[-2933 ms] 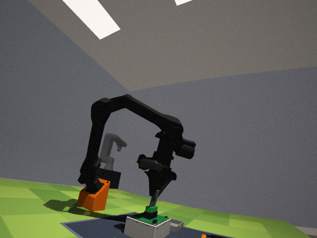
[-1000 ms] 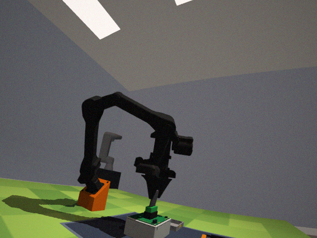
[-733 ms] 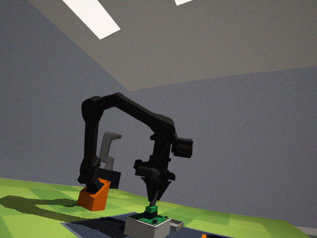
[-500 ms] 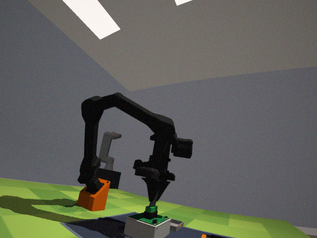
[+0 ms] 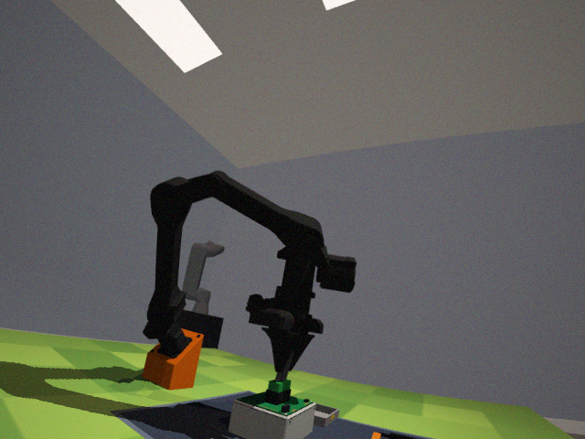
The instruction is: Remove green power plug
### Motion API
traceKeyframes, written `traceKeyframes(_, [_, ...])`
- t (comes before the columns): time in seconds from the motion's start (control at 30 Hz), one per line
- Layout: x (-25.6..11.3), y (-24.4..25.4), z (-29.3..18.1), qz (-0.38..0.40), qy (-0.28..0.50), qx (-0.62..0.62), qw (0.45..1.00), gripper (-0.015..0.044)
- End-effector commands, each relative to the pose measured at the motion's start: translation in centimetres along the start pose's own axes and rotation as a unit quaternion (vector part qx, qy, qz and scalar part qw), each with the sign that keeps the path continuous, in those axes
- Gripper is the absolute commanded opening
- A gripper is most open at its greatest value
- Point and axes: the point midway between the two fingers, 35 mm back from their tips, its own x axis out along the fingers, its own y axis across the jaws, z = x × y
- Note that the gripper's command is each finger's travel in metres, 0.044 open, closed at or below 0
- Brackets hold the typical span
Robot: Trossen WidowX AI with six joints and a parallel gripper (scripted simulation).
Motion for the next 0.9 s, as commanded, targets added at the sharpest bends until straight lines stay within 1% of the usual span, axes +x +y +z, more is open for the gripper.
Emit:
traceKeyframes(0.0, [-1.1,-0.2,0.0,0.002,0.002,-0.002,1.0,0.0])
traceKeyframes(0.17, [-1.9,-0.8,0.0,0.038,0.002,-0.002,0.999,0.0])
traceKeyframes(0.27, [-1.9,-0.8,0.0,0.038,0.002,-0.002,0.999,0.0])
traceKeyframes(0.5, [-2.1,0.7,0.0,-0.051,0.002,-0.002,0.999,0.0])
traceKeyframes(0.63, [-2.2,1.1,0.0,-0.071,0.001,-0.002,0.997,0.0])
traceKeyframes(0.73, [-2.3,0.8,0.0,-0.053,0.002,-0.002,0.999,0.0])
traceKeyframes(0.87, [-2.3,-0.2,0.0,0.001,0.002,-0.002,1.0,0.0])
